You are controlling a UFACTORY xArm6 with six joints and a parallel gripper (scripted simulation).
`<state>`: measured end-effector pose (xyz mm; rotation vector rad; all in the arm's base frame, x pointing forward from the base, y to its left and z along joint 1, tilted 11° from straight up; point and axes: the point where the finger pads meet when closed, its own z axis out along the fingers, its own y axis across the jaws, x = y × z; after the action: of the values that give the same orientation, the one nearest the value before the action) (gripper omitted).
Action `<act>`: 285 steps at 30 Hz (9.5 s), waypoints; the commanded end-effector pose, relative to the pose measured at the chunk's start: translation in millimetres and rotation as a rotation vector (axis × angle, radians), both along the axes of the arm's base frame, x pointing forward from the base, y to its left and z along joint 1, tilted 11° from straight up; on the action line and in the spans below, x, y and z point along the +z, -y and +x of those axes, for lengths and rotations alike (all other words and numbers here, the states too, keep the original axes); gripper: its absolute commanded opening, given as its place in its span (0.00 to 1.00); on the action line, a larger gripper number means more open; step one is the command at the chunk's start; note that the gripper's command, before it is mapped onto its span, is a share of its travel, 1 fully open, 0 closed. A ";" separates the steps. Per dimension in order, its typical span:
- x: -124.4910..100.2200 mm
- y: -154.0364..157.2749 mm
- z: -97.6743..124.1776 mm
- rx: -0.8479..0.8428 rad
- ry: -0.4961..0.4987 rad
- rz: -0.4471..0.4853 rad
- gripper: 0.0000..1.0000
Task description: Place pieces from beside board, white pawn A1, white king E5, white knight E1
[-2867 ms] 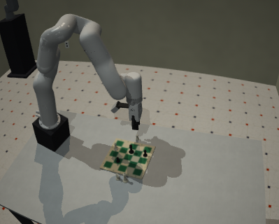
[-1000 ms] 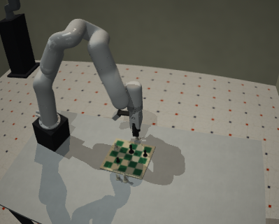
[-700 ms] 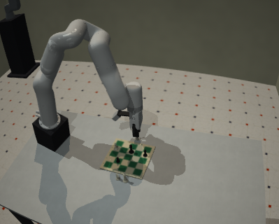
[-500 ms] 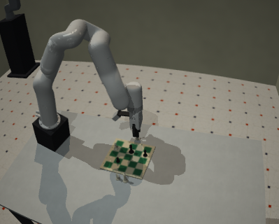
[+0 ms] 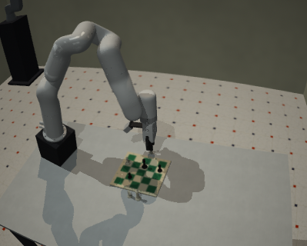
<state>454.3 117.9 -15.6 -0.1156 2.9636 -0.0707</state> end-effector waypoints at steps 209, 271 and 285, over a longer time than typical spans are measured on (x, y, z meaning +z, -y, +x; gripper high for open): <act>68.2 17.3 -12.8 0.055 -0.002 -0.007 0.00; 3.4 206.2 -91.3 0.621 -0.022 -0.111 0.00; -22.9 208.1 -86.3 0.621 -0.022 -0.111 0.00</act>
<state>365.6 -89.6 -35.8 -1.0369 2.8023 -0.1514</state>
